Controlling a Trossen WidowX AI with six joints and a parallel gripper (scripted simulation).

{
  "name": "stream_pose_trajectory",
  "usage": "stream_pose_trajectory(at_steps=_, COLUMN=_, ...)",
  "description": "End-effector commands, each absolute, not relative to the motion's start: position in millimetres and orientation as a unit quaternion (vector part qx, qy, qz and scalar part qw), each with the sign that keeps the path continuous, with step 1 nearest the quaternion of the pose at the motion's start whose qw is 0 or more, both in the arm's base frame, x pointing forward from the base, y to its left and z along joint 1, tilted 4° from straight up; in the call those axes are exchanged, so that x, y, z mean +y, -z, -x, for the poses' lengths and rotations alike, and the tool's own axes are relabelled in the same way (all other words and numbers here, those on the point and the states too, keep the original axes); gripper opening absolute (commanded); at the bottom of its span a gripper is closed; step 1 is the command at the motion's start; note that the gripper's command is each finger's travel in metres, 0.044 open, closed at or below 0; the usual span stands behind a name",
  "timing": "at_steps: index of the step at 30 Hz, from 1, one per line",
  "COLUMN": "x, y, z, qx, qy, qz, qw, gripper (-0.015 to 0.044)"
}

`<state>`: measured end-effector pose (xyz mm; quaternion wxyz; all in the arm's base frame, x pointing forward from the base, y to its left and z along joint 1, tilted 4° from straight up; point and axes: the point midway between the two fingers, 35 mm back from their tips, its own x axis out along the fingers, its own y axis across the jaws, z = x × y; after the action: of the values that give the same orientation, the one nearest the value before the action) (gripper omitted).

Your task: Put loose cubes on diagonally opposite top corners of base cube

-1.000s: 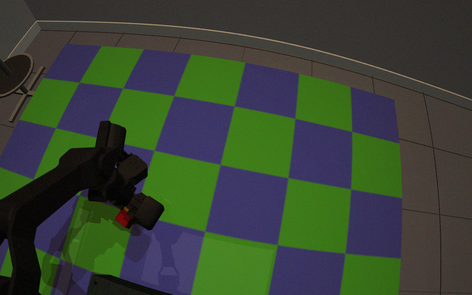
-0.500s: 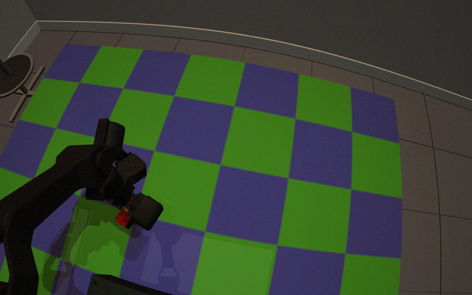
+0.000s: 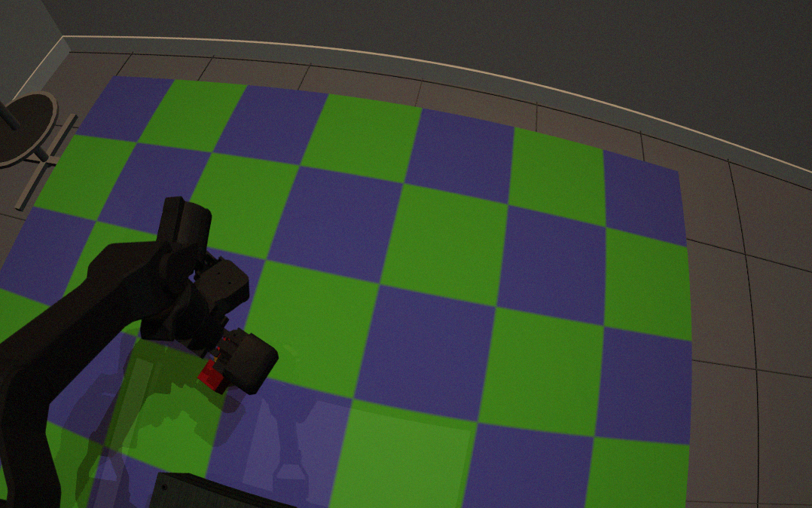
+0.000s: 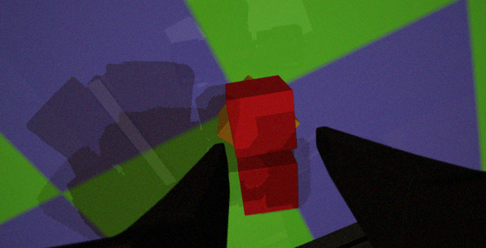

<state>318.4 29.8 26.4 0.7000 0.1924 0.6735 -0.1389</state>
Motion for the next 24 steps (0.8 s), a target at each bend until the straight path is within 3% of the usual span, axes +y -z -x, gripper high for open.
stream_pose_trajectory(at_steps=1, x=29, y=-35, z=-320, qx=0.67, qy=0.136, qz=-0.192, qw=0.704, gripper=0.0205)
stream_pose_trajectory(at_steps=24, x=28, y=-57, z=-319, qx=0.67, qy=0.136, qz=-0.192, qw=0.704, gripper=0.0205)
